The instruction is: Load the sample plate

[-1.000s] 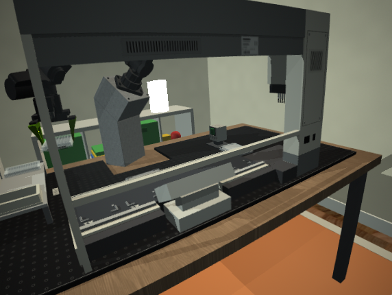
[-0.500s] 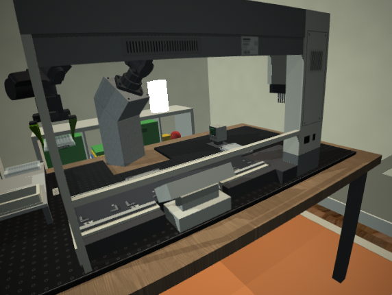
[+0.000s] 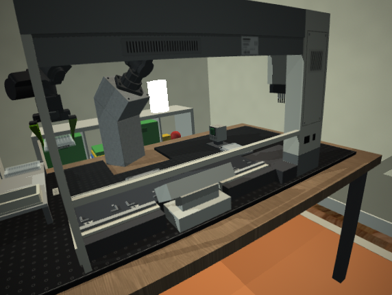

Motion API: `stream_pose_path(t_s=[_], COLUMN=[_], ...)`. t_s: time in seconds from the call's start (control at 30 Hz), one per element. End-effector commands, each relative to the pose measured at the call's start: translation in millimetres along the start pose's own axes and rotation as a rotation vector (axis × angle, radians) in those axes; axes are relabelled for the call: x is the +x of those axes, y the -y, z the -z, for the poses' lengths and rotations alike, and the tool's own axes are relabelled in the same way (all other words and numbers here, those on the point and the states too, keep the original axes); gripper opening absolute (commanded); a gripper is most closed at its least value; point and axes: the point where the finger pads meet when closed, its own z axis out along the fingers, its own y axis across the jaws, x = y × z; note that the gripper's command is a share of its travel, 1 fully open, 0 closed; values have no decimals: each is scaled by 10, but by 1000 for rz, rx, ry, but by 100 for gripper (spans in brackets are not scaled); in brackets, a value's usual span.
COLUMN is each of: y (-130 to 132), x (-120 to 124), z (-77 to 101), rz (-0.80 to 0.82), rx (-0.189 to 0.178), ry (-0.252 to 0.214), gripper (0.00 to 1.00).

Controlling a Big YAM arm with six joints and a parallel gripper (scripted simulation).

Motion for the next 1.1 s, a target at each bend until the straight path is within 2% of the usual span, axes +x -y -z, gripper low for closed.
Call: stream_pose_path(t_s=[0.0, 0.57, 0.6, 1.07], y=[155, 155, -1, -298], x=[-154, -154, -72, -124], z=[203, 203, 119, 62], rz=[27, 27, 9, 24], rx=[42, 42, 18, 18], ry=[28, 28, 15, 16], gripper=[0, 0, 0, 0])
